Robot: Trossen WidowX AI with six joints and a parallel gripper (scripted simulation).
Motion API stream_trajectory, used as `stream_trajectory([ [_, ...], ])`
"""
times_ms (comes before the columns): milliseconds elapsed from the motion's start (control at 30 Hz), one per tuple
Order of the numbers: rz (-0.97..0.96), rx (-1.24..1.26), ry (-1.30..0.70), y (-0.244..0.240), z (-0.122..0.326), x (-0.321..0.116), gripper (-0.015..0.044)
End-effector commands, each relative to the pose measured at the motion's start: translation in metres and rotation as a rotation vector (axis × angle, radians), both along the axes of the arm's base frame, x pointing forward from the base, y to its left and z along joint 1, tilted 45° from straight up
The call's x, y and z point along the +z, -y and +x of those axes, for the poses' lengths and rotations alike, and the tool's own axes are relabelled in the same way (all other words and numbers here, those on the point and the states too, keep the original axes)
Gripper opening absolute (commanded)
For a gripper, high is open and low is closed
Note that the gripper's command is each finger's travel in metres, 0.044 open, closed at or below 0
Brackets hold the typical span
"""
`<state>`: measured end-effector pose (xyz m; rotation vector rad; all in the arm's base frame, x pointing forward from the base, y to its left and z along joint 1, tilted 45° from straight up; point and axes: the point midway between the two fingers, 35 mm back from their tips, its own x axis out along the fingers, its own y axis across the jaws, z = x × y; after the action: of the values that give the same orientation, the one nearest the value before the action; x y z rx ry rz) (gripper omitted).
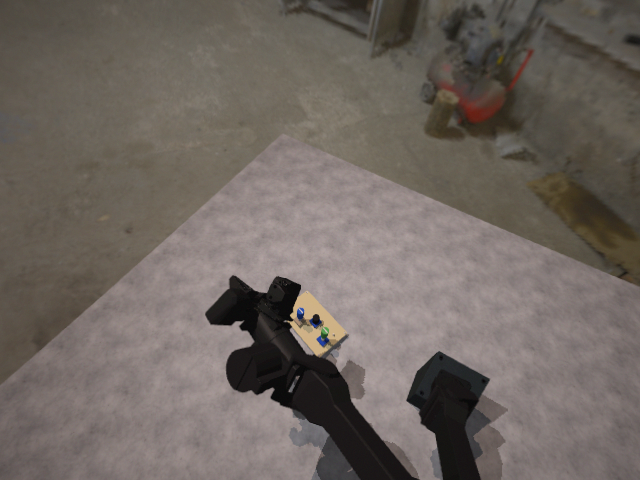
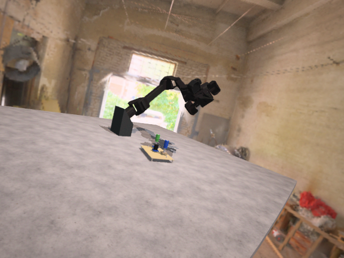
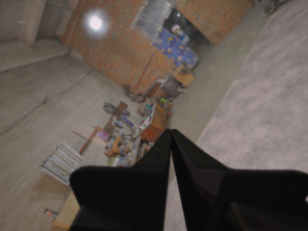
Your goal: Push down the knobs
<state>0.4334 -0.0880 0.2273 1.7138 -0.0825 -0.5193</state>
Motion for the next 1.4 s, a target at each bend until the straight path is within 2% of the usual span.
stream_trajectory([
  [0, -0.044, 0.052, -0.105, 0.003, 0.000, -0.019, 0.0000],
  [367, -0.112, 0.194, -0.346, 0.009, -0.009, -0.065, 0.0000],
  [900, -0.174, 0.576, -0.720, 0.005, -0.043, -0.137, 0.0000],
  [1367, -0.094, 1.006, -0.879, -0.010, -0.090, -0.175, 0.0000],
])
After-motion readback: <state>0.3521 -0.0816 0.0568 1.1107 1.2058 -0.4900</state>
